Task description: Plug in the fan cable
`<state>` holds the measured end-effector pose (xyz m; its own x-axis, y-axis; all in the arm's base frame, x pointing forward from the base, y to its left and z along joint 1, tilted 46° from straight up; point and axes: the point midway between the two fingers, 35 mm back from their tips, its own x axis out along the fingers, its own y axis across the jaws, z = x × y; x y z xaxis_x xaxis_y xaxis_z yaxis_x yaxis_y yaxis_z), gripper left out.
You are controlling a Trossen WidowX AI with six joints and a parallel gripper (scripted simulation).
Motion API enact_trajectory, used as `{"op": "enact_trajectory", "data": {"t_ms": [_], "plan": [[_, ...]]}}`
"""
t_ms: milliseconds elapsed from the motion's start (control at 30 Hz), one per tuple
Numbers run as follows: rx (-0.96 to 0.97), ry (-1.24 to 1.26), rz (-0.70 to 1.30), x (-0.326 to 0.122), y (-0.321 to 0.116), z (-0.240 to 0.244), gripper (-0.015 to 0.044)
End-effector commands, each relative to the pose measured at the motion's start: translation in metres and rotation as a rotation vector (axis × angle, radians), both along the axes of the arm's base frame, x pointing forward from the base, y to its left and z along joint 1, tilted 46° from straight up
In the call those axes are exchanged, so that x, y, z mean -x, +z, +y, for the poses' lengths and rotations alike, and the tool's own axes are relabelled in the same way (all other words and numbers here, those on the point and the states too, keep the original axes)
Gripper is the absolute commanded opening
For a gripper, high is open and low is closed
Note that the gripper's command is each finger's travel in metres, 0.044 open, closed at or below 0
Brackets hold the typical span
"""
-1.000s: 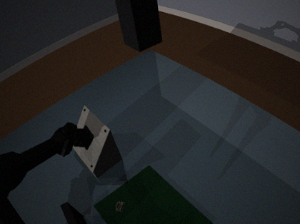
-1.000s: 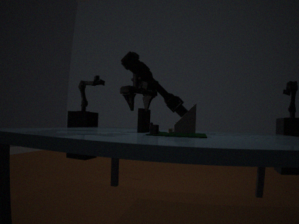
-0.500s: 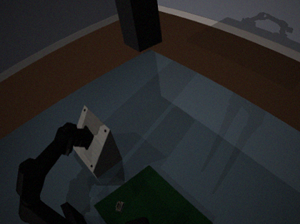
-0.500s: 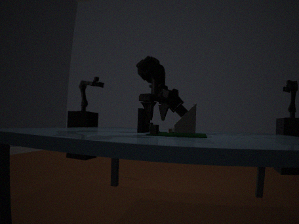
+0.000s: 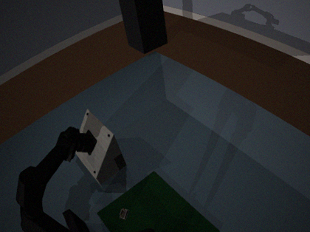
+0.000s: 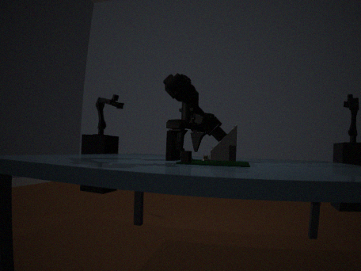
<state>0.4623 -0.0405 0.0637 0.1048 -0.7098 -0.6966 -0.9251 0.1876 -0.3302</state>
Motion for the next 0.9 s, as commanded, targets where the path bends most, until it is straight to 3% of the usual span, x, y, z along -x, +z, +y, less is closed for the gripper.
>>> {"op": "enact_trajectory", "data": {"t_ms": [0, 500, 867], "plan": [[0.008, 0.000, 0.005, 0.000, -0.005, -0.007, 0.0440], [0.009, -0.001, 0.005, -0.001, -0.018, -0.020, 0.0440], [0.002, -0.002, 0.001, -0.001, -0.016, -0.018, 0.0151]]}}
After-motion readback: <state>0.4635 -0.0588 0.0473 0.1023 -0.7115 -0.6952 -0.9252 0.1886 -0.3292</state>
